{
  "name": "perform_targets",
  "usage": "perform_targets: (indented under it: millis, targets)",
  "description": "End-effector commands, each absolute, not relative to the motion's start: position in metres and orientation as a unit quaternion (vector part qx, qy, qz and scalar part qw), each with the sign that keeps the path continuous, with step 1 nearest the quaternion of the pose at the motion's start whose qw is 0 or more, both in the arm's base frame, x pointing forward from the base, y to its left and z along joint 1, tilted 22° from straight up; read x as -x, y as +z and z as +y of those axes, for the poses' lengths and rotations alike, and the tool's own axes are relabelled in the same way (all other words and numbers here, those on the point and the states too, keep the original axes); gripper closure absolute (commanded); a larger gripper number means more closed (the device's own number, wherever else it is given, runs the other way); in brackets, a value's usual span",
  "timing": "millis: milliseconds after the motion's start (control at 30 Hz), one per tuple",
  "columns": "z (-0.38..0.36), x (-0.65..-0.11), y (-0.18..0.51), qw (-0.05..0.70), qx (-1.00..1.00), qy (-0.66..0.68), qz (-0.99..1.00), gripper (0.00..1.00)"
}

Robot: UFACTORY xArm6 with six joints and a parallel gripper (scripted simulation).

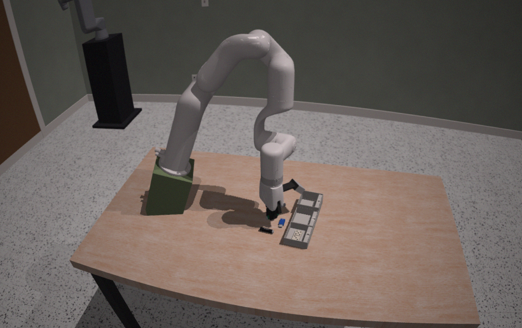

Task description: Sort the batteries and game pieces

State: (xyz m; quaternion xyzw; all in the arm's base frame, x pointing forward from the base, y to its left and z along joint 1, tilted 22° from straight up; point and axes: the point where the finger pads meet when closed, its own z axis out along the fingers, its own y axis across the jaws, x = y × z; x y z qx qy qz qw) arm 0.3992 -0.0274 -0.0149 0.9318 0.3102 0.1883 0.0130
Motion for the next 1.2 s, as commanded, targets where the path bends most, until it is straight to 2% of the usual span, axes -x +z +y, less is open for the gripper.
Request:
perform_targets:
  millis: [0,800,1167]
  targets:
    - [-0.027,-0.4,-0.014,0.013,-0.932,0.189,0.31,1.0]
    - [-0.033,-0.378,0.041,0.013,-0.932,0.189,0.31,1.0]
    - [-0.033,-0.378,0.041,0.013,-0.932,0.189,0.31,1.0]
